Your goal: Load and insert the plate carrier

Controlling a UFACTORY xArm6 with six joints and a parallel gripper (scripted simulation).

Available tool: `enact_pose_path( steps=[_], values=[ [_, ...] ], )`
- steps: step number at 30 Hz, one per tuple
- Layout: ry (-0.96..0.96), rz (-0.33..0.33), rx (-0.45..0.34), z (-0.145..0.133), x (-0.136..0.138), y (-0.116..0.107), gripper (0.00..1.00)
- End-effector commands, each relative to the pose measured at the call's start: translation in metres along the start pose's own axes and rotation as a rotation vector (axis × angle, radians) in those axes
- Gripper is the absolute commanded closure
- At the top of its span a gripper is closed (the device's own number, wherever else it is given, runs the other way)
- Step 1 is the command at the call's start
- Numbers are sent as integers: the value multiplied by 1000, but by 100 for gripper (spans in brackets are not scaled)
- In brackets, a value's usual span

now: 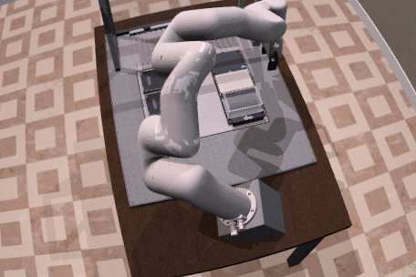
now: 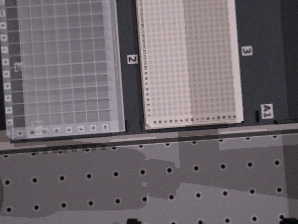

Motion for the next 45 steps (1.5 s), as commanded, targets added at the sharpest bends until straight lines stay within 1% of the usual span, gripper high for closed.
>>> enact_pose_path(
  steps=[1, 4, 6, 21, 23, 38, 40, 45],
  values=[
    [134, -7, -6, 9, -17, -3, 18],
    [234, -8, -5, 16, -31, -3, 18],
    [234, -8, -5, 16, -31, -3, 18],
    [734, -8, -3, 49, -98, -2, 18],
    [734, -8, -3, 49, -98, -2, 18],
    [1234, -9, -1, 82, -165, -1, 18],
    [1234, -9, -1, 82, -165, -1, 18],
    [1401, -9, -1, 94, -188, -1, 18]
  ],
)
Point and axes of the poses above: the point where the finger pads meet when closed, its own y axis out along the fingers, its own x axis across the jaws, z = x × y, the point moved 10 cm from there along -y, back along the fingers, and after that the axes turned 3 degrees about y, right-handed, at the moved point
